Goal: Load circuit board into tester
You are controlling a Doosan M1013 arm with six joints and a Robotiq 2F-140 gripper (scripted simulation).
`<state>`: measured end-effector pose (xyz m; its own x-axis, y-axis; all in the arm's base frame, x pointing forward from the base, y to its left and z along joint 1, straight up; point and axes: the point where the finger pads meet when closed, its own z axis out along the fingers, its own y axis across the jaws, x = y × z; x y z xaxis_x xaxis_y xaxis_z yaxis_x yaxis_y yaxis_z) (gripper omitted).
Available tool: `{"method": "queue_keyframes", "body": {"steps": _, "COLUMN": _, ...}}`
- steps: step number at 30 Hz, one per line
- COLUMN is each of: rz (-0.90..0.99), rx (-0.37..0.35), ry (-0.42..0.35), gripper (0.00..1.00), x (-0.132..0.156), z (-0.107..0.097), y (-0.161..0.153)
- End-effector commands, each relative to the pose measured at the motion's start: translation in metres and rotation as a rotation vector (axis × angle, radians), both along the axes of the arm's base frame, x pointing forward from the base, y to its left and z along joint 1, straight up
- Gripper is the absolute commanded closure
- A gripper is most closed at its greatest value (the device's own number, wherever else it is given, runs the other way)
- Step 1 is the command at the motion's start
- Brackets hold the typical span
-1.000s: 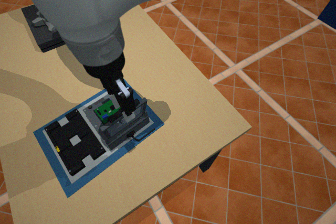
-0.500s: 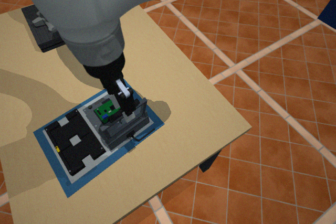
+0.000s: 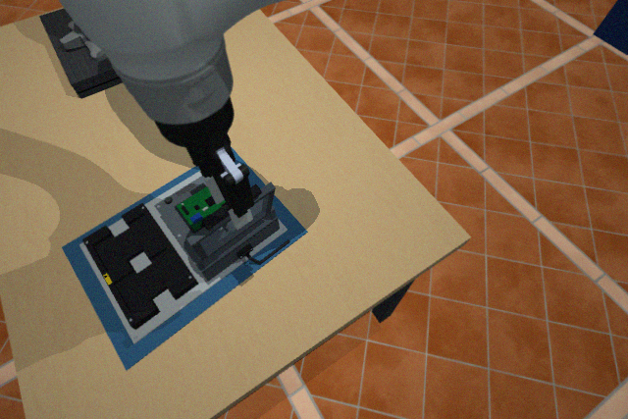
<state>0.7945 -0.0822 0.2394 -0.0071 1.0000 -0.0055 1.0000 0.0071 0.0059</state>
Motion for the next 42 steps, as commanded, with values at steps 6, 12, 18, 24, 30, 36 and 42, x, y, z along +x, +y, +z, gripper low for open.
{"method": "queue_keyframes", "body": {"steps": 6, "rz": 0.0, "rx": 0.0, "ry": 0.0, "gripper": 1.0, "x": 0.0, "z": 0.0002, "y": 0.0}}
{"method": "queue_keyframes", "body": {"steps": 12, "rz": 0.0, "rx": 0.0, "ry": 0.0, "gripper": 1.0, "x": 0.0, "z": 0.0002, "y": 0.0}}
{"method": "queue_keyframes", "body": {"steps": 18, "rz": 0.0, "rx": 0.0, "ry": 0.0, "gripper": 1.0, "x": 0.0, "z": 0.0002, "y": 0.0}}
{"method": "queue_keyframes", "body": {"steps": 24, "rz": 0.0, "rx": 0.0, "ry": 0.0, "gripper": 1.0, "x": 0.0, "z": 0.0002, "y": 0.0}}
{"method": "queue_keyframes", "body": {"steps": 30, "rz": 0.0, "rx": 0.0, "ry": 0.0, "gripper": 1.0, "x": 0.0, "z": 0.0002, "y": 0.0}}
{"method": "queue_keyframes", "body": {"steps": 36, "rz": 0.0, "rx": 0.0, "ry": 0.0, "gripper": 1.0, "x": 0.0, "z": 0.0002, "y": 0.0}}
{"method": "queue_keyframes", "body": {"steps": 42, "rz": 0.0, "rx": 0.0, "ry": 0.0, "gripper": 1.0, "x": 0.0, "z": 0.0002, "y": 0.0}}
